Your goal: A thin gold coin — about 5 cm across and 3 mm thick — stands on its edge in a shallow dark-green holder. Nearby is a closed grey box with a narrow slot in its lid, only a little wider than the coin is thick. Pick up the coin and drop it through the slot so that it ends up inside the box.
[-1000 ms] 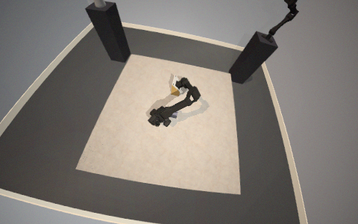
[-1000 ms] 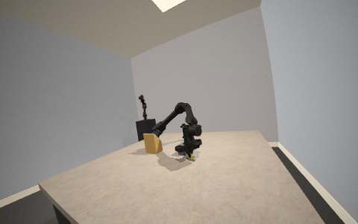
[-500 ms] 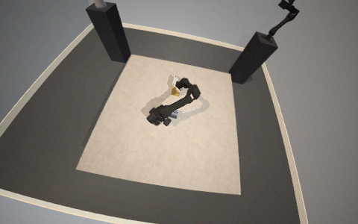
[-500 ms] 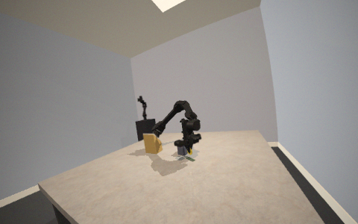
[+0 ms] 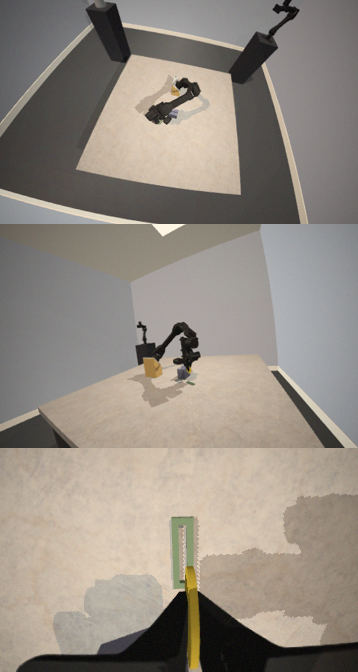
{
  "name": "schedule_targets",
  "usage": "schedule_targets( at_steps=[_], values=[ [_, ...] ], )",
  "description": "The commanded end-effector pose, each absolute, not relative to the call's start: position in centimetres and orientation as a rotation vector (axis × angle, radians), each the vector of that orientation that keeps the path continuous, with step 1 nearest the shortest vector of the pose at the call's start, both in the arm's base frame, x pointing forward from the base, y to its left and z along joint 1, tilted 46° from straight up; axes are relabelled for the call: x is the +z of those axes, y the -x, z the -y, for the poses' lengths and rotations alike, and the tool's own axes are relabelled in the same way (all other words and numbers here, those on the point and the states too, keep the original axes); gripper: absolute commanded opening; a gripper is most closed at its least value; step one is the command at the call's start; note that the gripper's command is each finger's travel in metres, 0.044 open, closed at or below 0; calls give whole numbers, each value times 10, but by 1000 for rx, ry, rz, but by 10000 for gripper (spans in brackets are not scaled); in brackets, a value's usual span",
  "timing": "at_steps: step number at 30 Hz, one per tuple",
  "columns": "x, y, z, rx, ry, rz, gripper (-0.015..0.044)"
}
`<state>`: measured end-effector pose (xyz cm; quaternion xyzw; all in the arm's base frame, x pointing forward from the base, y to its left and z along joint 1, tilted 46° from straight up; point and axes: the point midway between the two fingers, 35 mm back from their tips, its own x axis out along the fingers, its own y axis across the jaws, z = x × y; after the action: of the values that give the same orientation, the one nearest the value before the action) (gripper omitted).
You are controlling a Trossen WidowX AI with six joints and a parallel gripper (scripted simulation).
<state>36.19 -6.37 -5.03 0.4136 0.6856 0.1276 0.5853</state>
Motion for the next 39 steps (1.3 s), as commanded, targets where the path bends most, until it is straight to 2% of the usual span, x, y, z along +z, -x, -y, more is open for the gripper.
schedule_targets(
  at_steps=[1, 9, 39],
  values=[
    [-42, -361, 73, 298, -955, -1598, 0],
    [-35, -360, 79, 258, -995, -1612, 0],
    [-33, -361, 79, -660, -1751, -1742, 0]
  ],
)
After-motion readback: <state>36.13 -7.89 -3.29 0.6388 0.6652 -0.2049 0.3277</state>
